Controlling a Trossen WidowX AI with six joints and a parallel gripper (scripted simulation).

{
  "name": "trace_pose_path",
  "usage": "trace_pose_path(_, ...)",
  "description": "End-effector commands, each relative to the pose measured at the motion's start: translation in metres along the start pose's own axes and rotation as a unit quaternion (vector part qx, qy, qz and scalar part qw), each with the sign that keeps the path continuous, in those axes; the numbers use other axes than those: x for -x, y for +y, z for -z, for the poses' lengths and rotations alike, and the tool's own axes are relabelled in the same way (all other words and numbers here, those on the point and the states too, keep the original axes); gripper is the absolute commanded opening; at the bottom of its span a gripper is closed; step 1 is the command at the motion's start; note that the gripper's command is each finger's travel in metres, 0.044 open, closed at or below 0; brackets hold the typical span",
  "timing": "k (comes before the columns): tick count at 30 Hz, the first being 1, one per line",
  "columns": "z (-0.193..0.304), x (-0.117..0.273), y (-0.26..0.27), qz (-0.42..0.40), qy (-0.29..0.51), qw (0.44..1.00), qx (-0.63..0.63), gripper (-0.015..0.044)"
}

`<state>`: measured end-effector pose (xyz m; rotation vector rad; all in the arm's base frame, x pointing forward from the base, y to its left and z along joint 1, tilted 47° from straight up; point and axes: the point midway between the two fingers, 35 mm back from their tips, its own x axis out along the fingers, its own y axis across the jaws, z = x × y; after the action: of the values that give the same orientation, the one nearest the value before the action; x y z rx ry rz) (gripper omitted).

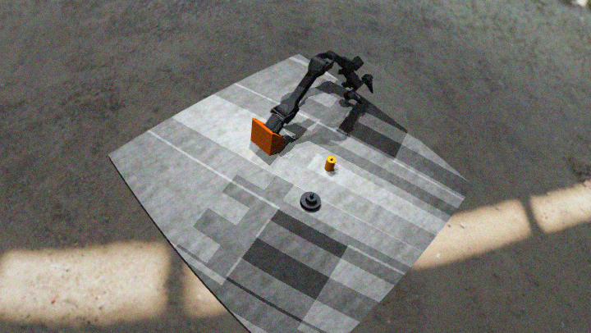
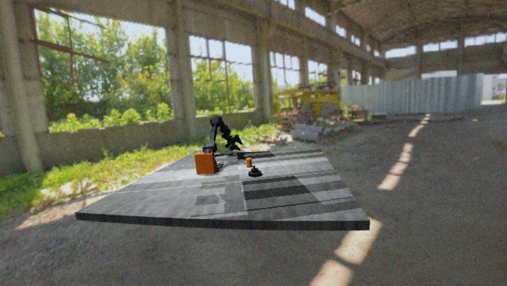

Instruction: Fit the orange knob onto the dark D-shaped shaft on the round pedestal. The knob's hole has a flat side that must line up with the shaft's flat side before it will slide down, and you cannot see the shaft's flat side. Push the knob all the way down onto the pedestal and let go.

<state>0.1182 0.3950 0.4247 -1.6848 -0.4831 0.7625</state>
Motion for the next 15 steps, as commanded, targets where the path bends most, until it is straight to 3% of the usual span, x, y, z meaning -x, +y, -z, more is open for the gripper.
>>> trace_pose_path(1, 0.039, -0.046, 0.042, -0.073, 0.025, 0.996, -0.036, 0.044)
trace_pose_path(7, 0.111, -0.085, 0.107, -0.181, 0.069, 0.972, -0.133, 0.044)
trace_pose_path(15, 0.202, -0.091, 0.204, -0.324, 0.132, 0.888, -0.297, 0.044)
